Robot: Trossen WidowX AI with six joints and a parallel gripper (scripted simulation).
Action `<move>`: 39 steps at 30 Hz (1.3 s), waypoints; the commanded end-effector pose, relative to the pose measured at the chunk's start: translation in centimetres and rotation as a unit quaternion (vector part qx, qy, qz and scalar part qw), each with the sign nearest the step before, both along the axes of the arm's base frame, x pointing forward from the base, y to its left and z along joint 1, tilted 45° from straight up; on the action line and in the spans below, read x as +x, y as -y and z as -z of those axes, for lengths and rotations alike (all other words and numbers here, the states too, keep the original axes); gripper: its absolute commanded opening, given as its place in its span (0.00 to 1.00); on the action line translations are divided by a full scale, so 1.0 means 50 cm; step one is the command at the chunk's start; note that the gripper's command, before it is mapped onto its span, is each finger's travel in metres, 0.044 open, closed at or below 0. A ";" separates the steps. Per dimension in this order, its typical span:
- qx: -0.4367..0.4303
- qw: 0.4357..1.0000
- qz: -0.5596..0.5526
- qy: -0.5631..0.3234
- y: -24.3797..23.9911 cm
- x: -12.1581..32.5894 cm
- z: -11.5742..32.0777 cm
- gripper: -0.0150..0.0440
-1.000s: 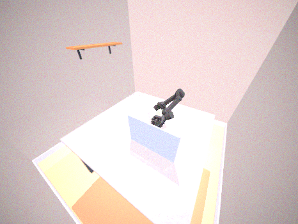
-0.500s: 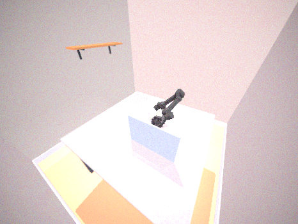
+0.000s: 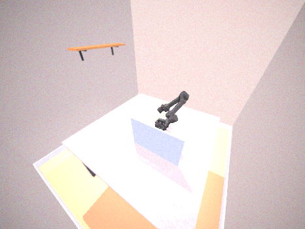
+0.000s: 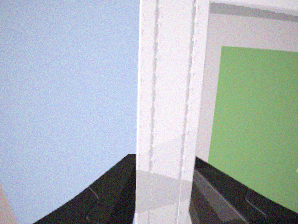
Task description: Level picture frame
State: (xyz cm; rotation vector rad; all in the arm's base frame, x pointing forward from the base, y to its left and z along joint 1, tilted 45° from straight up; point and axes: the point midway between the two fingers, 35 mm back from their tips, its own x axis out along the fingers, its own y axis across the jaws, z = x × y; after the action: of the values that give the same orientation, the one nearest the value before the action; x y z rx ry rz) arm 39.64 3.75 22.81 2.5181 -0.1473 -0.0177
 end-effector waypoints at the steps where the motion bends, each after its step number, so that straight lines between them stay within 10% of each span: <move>1: 0.000 1.000 0.000 0.000 0.000 0.000 0.000 0.25; 39: -0.081 0.997 0.002 -0.010 -0.005 0.000 0.003 0.25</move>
State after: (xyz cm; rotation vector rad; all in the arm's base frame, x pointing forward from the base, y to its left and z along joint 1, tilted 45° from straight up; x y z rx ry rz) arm 39.66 3.94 22.66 2.3766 -0.1383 -0.0301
